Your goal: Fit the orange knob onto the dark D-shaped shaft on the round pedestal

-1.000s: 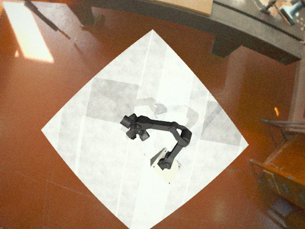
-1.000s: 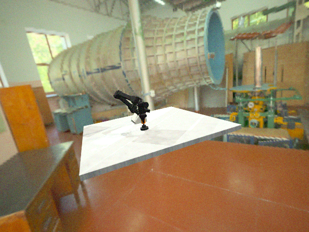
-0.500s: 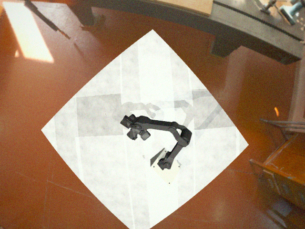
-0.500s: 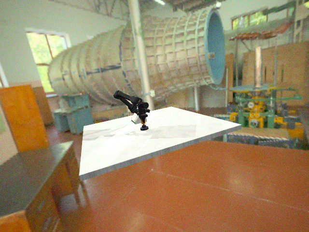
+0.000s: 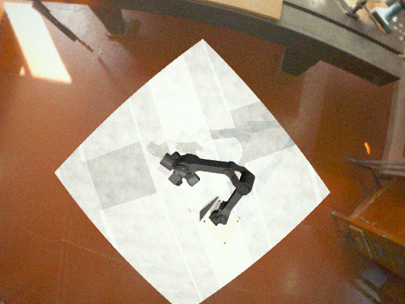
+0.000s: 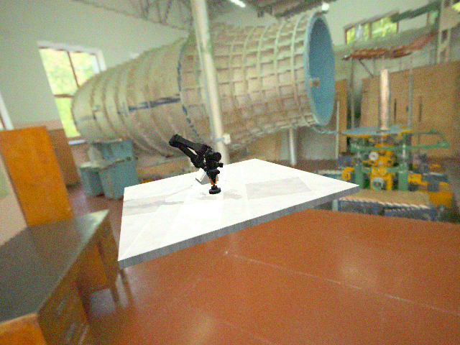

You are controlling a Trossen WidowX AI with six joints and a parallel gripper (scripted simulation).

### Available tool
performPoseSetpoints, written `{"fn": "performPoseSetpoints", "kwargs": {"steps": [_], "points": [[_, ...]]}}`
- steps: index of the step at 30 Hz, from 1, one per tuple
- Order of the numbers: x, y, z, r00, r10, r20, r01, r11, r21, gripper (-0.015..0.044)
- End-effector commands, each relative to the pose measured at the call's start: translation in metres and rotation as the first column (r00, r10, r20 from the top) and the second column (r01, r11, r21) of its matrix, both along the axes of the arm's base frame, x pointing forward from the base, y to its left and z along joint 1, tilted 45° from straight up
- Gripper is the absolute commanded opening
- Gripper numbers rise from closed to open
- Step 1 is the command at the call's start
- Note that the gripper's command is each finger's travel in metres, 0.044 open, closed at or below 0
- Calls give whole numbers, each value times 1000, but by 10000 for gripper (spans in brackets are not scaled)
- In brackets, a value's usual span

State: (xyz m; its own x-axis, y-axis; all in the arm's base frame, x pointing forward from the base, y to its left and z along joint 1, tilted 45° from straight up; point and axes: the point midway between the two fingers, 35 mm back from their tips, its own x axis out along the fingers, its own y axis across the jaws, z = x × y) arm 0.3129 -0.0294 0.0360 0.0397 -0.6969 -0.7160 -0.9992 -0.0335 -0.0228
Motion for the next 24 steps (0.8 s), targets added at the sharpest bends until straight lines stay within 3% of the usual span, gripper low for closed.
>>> {"fn": "performPoseSetpoints", "kwargs": {"steps": [1,6,12,24], "points": [[0,2,2,1000,4,-2,-4,1000,-2,0],[1,3,3,1000,22,-20,-22,1000,-3,0],[1,3,1,977,152,-148,-154,988,1,0],[1,-1,0,977,152,-148,-154,988,0,0]]}}
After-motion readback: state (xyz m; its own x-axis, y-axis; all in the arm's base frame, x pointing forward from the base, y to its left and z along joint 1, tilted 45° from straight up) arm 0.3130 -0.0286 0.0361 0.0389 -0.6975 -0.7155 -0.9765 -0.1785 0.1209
